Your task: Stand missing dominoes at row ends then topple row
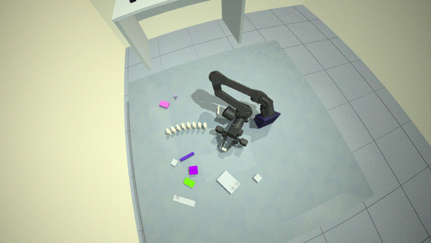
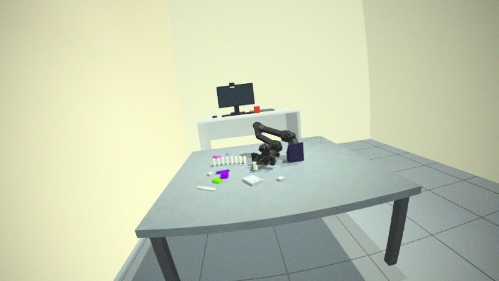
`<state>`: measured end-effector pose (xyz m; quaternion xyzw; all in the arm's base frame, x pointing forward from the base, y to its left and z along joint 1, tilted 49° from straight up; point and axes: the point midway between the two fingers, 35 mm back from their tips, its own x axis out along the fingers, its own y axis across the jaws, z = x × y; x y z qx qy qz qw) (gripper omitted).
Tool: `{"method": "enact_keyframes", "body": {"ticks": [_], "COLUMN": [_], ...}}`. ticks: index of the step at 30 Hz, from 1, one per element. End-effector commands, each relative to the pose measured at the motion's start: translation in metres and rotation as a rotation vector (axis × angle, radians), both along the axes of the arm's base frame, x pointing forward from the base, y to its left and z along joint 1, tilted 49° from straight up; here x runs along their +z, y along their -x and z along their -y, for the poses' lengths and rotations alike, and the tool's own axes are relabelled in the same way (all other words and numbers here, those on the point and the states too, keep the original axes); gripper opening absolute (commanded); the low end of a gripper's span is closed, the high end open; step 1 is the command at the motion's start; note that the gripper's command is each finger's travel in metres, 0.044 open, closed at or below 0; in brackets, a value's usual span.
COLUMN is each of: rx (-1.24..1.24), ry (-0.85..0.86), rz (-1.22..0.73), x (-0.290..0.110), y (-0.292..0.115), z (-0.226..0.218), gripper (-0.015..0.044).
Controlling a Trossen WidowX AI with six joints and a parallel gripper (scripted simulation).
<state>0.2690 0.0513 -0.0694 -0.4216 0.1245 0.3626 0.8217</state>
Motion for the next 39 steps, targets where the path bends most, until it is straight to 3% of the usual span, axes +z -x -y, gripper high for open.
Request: {"method": "enact_keyframes", "body": {"ticks": [1, 6, 19, 31, 35, 39], "rx": [0.005, 0.005, 0.005, 0.001, 0.045, -0.004], "ry": [0.000, 0.000, 0.000, -0.003, -0.015, -0.039], "rz": [0.008, 0.008, 0.008, 0.005, 0.066, -0.047], "x": [-0.001, -0.001, -0.001, 0.032, 0.038, 0.022], "y": [-0.001, -0.001, -0.001, 0.005, -0.023, -0.036], "z": [0.001, 0.001, 0.001, -0.036, -0.050, -0.061], "gripper": [0.0107, 0.0107, 0.0440, 0.0440, 0.0440, 0.0440]}}
